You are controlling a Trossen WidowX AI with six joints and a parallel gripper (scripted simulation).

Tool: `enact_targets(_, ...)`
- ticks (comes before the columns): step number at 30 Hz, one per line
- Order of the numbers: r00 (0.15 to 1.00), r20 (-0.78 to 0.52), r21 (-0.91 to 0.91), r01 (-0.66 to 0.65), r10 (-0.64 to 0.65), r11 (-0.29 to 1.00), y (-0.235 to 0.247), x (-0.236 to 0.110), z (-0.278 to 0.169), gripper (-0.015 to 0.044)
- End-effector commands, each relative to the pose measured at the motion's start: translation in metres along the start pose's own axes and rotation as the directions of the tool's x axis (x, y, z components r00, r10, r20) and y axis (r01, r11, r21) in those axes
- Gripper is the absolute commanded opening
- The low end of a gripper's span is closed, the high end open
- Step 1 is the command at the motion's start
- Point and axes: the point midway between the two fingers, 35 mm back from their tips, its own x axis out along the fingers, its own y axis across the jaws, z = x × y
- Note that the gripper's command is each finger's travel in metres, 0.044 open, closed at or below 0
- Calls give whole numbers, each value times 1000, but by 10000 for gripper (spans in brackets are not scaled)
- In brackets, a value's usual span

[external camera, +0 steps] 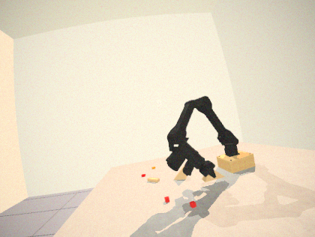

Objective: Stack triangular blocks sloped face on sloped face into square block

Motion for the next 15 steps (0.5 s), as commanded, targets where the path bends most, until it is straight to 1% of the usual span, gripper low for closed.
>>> enact_targets(1, 1000, 15, -3, -7, 7, 1000, 1, -19, -10, 0)
enact_targets(11, 1000, 14, -3, -7, 7, 1000, -1, -56, -41, 0)
enact_targets(15, 1000, 14, -3, -7, 7, 1000, -1, -59, -43, 0)
